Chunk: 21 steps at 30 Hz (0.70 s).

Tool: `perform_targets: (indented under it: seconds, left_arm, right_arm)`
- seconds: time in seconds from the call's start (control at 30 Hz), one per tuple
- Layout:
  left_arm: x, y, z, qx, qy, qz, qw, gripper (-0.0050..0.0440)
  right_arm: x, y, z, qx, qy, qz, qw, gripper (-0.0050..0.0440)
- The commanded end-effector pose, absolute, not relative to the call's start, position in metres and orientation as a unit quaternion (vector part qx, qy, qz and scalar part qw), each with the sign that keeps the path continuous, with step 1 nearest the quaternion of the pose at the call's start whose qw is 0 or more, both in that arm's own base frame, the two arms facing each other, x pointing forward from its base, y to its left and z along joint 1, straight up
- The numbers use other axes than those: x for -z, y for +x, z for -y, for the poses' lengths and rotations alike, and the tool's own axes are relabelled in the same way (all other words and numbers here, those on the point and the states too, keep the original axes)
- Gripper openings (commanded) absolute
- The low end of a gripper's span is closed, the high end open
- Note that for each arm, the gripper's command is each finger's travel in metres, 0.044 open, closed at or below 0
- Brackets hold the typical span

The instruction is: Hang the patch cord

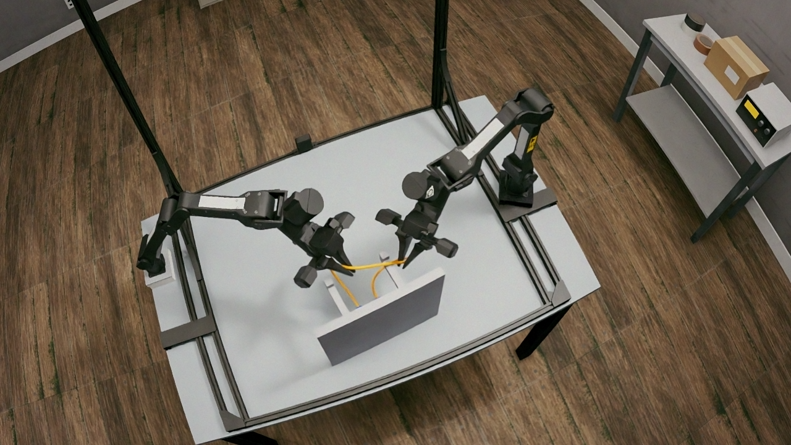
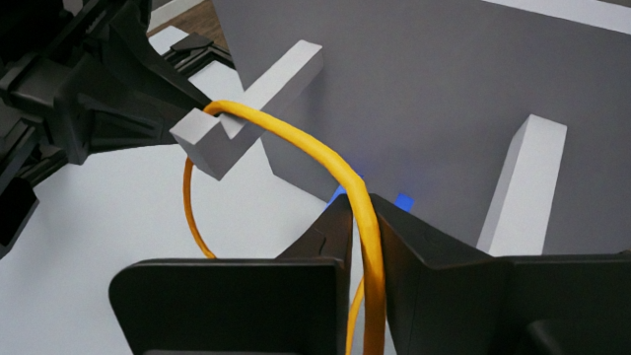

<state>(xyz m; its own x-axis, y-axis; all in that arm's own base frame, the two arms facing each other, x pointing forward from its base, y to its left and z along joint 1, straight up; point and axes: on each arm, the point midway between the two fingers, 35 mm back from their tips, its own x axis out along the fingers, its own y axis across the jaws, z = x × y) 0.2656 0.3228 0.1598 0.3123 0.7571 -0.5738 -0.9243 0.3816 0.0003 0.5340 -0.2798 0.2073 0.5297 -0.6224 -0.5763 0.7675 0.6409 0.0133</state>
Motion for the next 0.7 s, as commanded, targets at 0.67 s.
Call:
perform_targets:
  seconds: [0.67]
  left_arm:
    - [-0.1703, 0.2667, -0.324, -0.531, -0.165, -0.238, 0.797, 0.004]
  right_arm:
    - [-0.2445, 0.5285, 0.2778, 0.408, 0.136, -0.241, 0.87, 0.0025]
